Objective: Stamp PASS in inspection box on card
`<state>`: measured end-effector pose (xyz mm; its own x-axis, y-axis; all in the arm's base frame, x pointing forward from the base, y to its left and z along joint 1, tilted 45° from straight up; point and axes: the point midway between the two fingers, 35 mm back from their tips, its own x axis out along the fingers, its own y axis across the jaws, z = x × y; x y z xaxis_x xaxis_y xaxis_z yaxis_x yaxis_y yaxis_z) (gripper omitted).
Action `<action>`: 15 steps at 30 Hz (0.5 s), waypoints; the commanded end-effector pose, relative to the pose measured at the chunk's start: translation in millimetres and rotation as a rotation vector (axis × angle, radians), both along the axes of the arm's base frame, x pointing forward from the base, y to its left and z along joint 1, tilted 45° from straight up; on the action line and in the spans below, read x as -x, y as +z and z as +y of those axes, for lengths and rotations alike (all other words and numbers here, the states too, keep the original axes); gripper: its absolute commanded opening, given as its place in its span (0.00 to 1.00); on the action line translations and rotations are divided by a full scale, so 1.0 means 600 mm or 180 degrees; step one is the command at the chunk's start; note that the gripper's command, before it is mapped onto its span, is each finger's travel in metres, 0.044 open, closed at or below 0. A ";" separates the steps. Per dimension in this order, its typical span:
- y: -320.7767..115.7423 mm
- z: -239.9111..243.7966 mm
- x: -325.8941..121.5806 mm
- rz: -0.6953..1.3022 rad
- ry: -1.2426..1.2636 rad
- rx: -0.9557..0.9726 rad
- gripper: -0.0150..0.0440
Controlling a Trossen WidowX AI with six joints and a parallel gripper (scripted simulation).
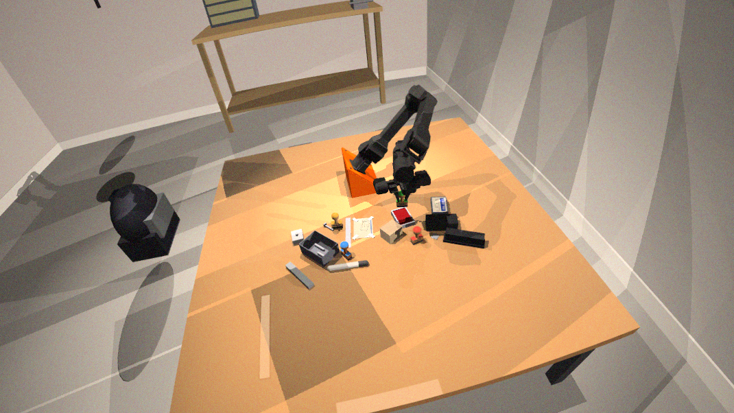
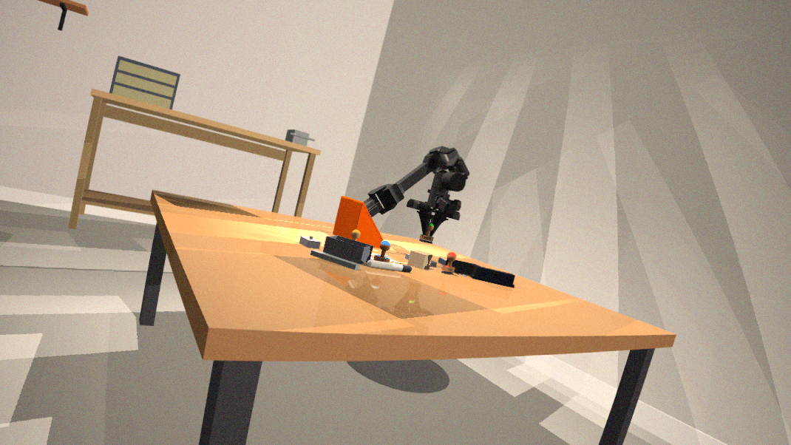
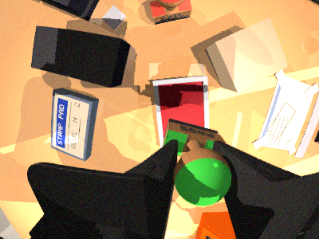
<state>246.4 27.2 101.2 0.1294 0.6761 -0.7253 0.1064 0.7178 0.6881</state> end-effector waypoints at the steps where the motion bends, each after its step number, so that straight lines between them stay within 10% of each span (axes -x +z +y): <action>1: -0.003 0.006 0.002 0.0007 -0.0007 -0.0017 0.25; 15: -0.014 0.016 -0.001 0.0006 -0.0006 -0.0012 0.25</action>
